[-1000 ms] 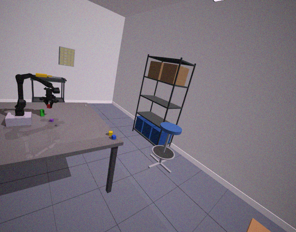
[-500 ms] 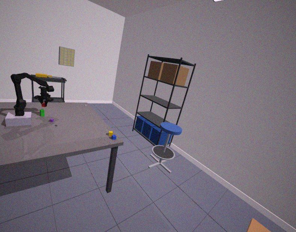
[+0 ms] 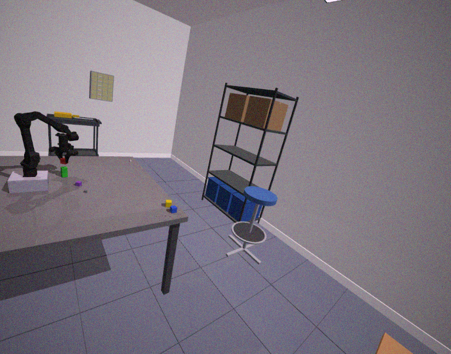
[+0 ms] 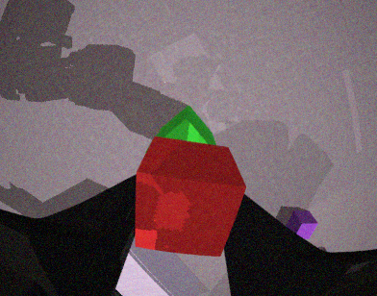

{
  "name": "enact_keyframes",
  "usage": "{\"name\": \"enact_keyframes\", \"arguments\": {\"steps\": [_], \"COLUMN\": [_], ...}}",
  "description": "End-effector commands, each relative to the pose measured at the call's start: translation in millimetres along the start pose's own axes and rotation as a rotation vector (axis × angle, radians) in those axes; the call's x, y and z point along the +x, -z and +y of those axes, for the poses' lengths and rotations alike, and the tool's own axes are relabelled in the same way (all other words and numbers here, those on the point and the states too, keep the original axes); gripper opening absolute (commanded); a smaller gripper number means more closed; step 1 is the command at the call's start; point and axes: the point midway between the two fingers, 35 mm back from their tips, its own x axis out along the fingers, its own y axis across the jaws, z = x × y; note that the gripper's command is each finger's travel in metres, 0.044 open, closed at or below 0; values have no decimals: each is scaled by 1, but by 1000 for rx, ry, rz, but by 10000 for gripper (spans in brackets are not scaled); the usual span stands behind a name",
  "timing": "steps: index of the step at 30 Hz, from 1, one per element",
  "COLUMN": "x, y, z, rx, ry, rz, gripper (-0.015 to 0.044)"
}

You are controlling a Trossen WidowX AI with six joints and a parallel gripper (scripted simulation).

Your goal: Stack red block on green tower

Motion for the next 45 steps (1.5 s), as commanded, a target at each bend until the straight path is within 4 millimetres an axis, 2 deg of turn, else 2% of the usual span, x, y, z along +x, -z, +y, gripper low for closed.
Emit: {"name": "enact_keyframes", "arguments": {"steps": [1,8,45], "x": [10,33,34], "y": [2,4,4], "z": [1,3,3], "rx": [4,4,4], "ry": [1,0,0], "rz": [10,10,10], "gripper": [0,0,0]}}
